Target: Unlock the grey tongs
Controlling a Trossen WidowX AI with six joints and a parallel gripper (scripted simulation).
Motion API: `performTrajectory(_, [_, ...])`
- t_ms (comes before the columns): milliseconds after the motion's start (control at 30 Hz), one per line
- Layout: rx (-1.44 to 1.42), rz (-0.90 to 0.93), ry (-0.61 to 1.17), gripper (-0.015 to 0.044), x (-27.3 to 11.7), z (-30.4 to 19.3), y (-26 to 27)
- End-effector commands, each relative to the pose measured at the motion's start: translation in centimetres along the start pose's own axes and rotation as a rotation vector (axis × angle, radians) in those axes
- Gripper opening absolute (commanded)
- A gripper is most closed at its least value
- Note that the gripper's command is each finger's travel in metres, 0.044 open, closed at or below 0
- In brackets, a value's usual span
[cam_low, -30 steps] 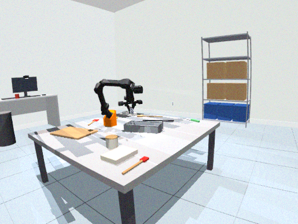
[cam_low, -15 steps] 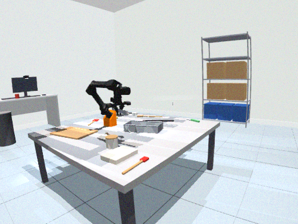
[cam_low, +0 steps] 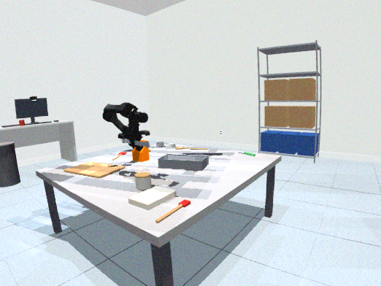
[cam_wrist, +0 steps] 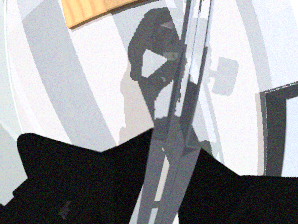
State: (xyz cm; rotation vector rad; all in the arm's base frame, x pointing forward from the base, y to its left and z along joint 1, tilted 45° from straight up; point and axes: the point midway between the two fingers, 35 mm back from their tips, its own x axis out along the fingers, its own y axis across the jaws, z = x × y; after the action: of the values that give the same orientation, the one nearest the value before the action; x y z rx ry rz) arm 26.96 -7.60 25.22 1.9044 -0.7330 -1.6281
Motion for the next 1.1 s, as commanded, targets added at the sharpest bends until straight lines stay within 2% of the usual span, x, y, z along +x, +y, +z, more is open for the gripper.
performTrajectory(0, [-0.056,0.012,-0.004,-0.015,0.0,1.2,1.4])
performTrajectory(433, [0.091,0.009,-0.029,-0.015,0.7,2.3,2.7])
performTrajectory(1067, [0.862,-0.074,-0.197,-0.015,4.0,6.7,6.3])
